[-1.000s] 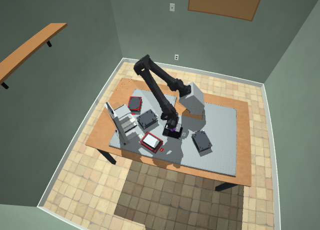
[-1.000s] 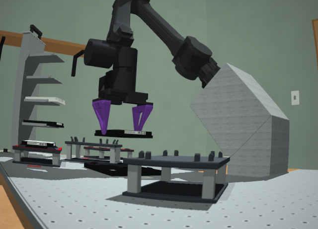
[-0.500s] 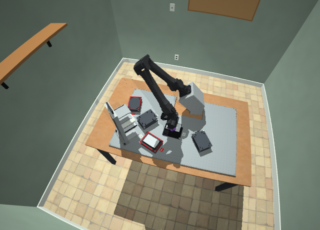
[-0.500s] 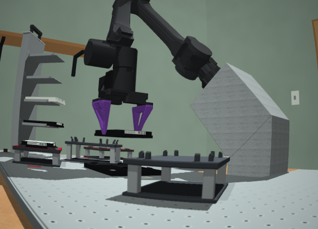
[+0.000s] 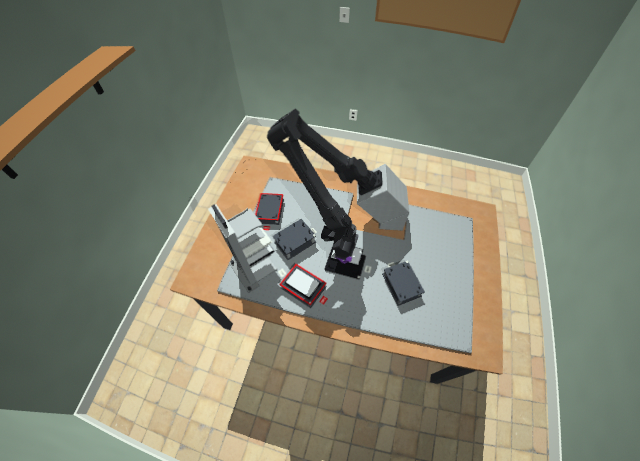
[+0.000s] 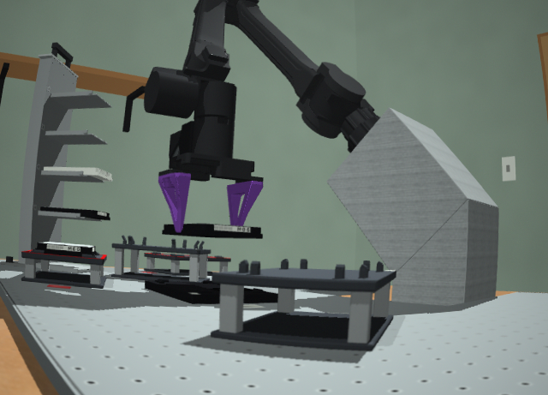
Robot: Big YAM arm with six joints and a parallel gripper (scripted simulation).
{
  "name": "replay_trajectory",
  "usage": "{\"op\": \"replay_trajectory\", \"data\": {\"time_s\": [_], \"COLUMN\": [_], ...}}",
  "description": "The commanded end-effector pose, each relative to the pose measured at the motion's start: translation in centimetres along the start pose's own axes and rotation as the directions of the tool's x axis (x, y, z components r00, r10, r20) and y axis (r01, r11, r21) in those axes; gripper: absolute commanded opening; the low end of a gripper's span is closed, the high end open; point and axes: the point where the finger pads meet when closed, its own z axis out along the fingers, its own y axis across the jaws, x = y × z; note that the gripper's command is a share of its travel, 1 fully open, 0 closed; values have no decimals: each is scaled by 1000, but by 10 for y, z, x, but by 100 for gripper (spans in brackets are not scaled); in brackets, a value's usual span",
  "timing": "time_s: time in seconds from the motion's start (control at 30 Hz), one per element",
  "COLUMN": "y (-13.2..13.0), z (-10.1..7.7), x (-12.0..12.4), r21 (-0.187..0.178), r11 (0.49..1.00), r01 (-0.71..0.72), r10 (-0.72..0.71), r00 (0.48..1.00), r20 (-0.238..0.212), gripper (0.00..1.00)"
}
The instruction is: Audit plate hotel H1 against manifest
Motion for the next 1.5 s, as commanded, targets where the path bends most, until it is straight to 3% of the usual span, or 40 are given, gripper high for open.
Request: {"op": "replay_trajectory", "data": {"time_s": [0.0,0.07,0.23,0.33,0.77,0.8,0.93,1.27,1.33,1.37,1.47], "y": [15,9,18,12,11,15,9,6,6,10,4], "z": [-3,-3,-7,4,12,6,16,23,23,17,25], "x": [-8,-2,-3,-4,-3,1,-3,-2,-2,1,-2], "r21": [-26,-17,-38,-13,-10,-33,-8,-3,-3,-24,-2], "r11": [999,1000,999,1000,1000,999,1000,1000,1000,1000,1000], "r01": [-18,0,-1,-6,-3,7,-2,2,2,11,4], "r10": [18,0,1,6,3,-7,2,-2,-2,-11,-4], "r00": [1000,1000,1000,1000,1000,1000,1000,1000,1000,1000,1000], "r20": [3,1,0,2,2,-1,2,2,2,0,2], "gripper": [86,86,86,86,86,86,86,86,86,86,86]}}
